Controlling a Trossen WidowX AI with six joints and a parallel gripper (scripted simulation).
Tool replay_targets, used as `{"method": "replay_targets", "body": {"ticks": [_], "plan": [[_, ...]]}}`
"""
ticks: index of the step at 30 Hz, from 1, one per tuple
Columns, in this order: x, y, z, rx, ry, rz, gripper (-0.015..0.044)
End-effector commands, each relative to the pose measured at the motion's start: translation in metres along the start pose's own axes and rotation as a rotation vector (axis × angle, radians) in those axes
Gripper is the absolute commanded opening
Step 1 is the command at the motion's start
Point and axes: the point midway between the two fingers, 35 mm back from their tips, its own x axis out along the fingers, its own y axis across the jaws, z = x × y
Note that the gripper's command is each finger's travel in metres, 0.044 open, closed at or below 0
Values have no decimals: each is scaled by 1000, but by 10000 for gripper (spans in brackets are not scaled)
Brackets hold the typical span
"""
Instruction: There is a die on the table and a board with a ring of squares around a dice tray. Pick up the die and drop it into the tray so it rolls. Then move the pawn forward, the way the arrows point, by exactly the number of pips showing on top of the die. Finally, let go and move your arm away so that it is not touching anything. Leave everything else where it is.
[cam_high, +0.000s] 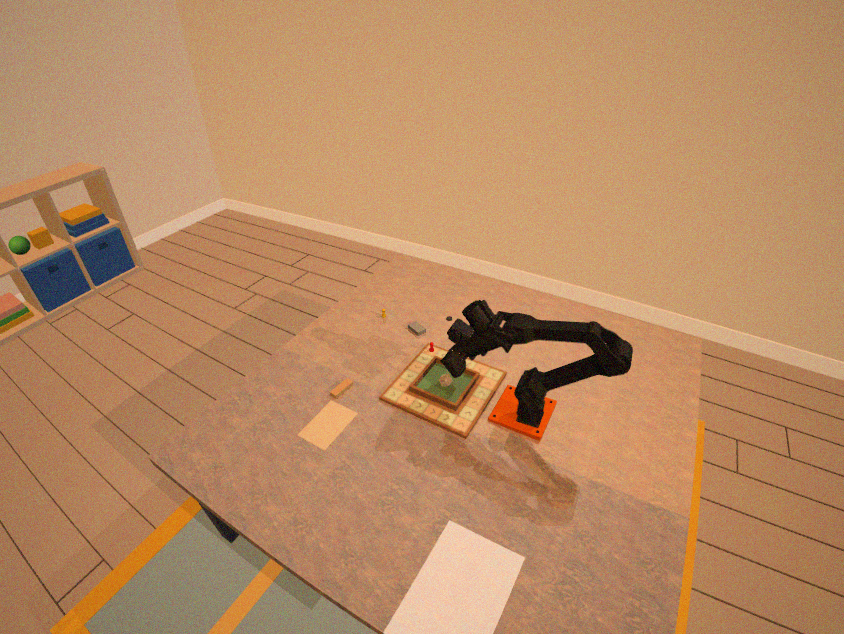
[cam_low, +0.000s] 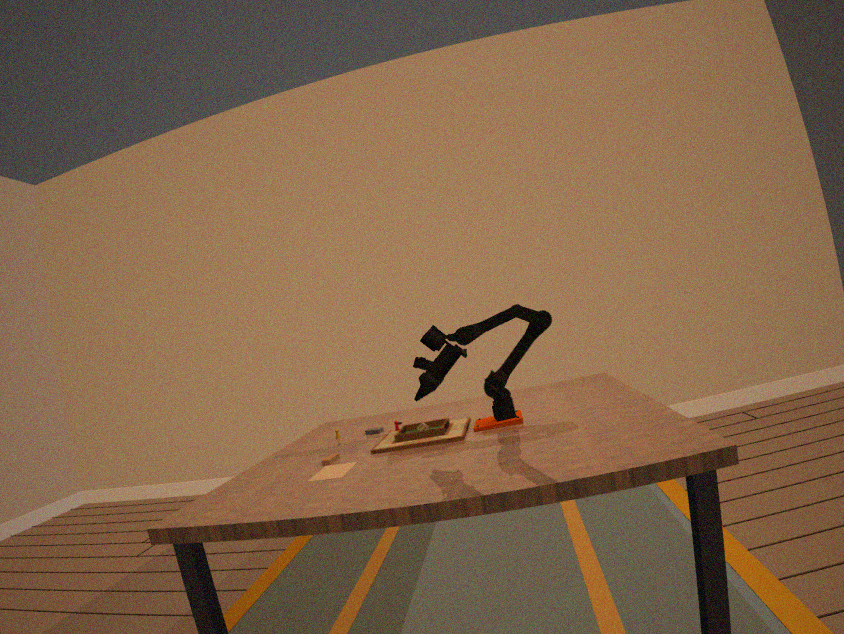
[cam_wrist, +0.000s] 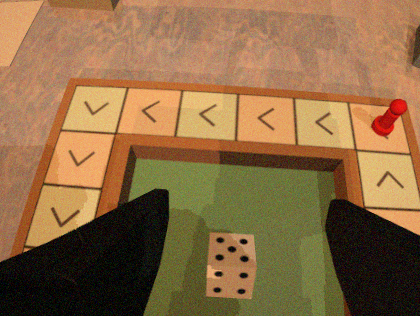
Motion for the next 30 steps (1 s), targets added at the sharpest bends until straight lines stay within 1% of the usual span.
{"method": "replay_targets", "body": {"ticks": [1, 5, 8, 22, 25, 26, 27, 30], "plan": [[-18, 0, 23, -3, -17, -3, 341], [-23, 0, 28, -4, -17, -4, 440], [-18, 0, 27, -6, 61, -4, 440], [22, -1, 10, -2, 794, -5, 440], [24, -1, 9, -1, 829, -5, 440], [20, 0, 12, -13, 745, -5, 440], [20, 0, 12, -13, 745, -5, 440], [32, -10, 23, 22, 754, -22, 361]]}}
